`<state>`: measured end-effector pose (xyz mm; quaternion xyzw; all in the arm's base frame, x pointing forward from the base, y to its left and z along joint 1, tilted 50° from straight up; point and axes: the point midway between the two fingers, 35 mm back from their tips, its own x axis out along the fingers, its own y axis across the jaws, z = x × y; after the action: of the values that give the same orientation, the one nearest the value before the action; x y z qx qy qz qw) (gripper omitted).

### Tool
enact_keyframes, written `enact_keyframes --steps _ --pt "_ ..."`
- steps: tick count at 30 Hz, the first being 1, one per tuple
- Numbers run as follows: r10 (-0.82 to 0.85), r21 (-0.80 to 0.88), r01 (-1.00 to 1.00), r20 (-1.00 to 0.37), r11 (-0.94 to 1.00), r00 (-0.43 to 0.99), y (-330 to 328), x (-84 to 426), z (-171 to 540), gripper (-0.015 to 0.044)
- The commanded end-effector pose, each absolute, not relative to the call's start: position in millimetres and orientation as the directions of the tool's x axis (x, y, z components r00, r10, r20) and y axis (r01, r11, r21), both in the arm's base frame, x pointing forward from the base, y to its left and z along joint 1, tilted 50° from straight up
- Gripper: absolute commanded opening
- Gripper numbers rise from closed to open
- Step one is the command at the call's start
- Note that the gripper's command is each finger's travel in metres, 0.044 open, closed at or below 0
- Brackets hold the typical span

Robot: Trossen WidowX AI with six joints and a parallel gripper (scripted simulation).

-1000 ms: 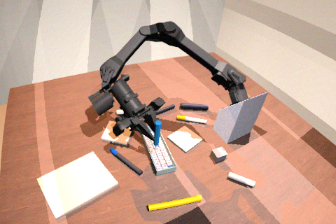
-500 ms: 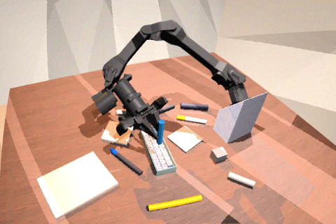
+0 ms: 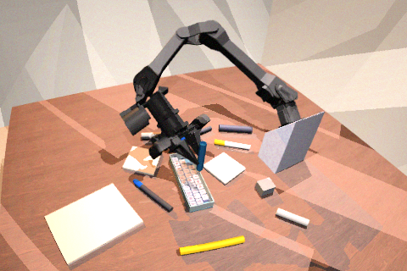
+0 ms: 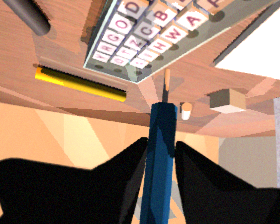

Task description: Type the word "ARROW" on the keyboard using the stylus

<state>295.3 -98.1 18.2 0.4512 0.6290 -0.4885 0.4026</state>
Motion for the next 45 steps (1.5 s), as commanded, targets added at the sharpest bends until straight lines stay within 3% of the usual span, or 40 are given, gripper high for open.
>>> enact_keyframes --steps 1,5,8,9,45 --pt "0.174 -0.254 0.960 -0.946 0.119 -0.272 -107.3 291.9 10.1 0.0000" --pt "0.174 -0.254 0.960 -0.946 0.119 -0.272 -107.3 291.9 10.1 0.0000" --pt "0.174 -0.254 0.960 -0.947 0.119 -0.272 -109.7 291.6 8.3 0.0079" --pt "0.174 -0.254 0.960 -0.947 0.119 -0.272 -109.7 291.6 8.3 0.0081" --pt "0.173 -0.254 0.960 -0.947 0.119 -0.272 -118.1 290.9 3.6 0.0081"
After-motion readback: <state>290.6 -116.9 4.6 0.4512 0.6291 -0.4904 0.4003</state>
